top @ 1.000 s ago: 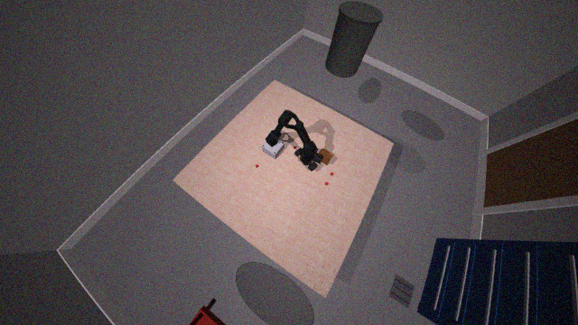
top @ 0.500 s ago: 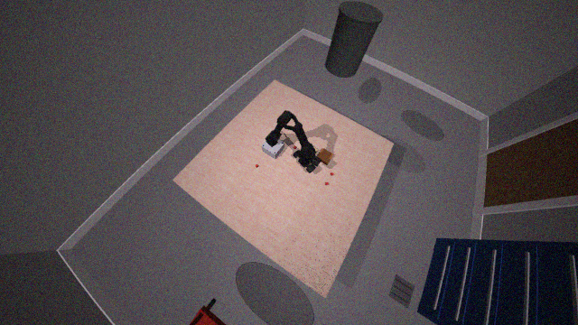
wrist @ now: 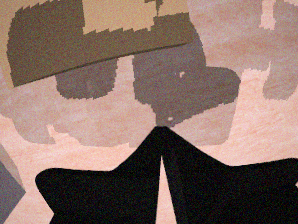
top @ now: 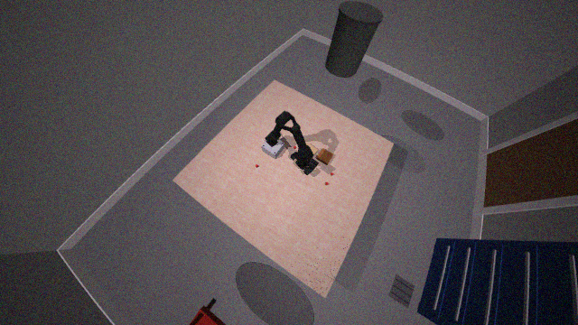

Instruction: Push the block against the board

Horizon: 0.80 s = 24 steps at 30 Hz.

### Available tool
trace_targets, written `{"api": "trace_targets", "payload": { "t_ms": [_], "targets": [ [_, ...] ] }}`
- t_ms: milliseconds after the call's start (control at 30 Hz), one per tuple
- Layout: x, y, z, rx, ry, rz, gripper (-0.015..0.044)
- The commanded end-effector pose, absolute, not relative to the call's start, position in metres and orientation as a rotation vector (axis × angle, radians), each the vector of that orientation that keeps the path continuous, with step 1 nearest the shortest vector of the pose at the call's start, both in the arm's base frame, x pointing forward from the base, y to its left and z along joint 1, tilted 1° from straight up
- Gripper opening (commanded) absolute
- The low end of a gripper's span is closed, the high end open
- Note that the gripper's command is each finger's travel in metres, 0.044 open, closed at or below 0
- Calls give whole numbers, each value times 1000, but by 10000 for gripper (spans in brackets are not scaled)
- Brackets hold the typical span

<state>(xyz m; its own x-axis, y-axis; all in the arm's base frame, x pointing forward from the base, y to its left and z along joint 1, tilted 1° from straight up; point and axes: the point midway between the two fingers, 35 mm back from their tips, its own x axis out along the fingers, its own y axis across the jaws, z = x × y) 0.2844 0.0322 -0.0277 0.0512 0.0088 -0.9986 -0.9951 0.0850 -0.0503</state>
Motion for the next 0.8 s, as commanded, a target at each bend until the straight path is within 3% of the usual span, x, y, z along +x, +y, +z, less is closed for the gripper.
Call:
{"api": "trace_targets", "payload": {
  "t_ms": [0,167,667,767],
  "targets": [
    [285,32,-25,-1162,1203,1115,0],
    [282,31,28,-1162,1198,1117,0],
    [285,60,28,-1295,1113,1245,0],
    [288,61,1,-1295,1113,1245,0]
  ]
}}
